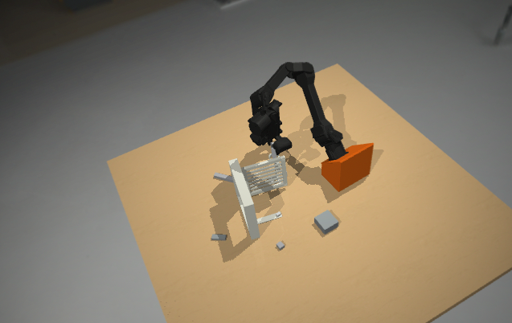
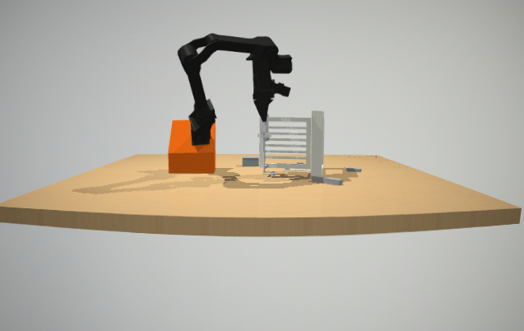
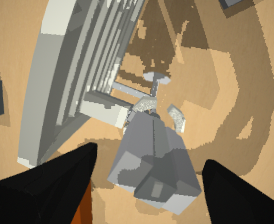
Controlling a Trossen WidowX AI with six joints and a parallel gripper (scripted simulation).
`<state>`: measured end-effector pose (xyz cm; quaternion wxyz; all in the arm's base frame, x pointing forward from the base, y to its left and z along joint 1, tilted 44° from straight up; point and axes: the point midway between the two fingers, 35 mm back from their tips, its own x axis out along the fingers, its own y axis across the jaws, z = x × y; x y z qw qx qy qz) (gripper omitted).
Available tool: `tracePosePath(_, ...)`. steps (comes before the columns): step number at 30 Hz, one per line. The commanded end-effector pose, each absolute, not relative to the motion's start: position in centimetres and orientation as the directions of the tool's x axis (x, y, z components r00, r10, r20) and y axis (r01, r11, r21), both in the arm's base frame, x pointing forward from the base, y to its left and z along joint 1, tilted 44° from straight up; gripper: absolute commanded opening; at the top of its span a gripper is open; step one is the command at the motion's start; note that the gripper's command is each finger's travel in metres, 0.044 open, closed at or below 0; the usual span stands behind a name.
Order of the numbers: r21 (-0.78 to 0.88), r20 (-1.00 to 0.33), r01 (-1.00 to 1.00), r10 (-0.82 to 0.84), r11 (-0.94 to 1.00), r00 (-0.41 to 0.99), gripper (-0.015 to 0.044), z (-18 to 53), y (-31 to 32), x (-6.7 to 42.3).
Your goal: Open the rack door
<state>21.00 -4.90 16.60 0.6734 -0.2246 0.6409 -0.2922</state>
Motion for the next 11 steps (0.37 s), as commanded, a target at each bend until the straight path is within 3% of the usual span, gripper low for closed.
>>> tracePosePath(1, -0.663, -0.743, 0.1, -0.668, 0.742, 0.037, 0.0291, 17.4, -4.3, 21.1)
tracePosePath(11, -0.646, -0.755, 0.071, -0.65, 0.76, 0.081, 0.0291, 18.6, -3.2, 21.0)
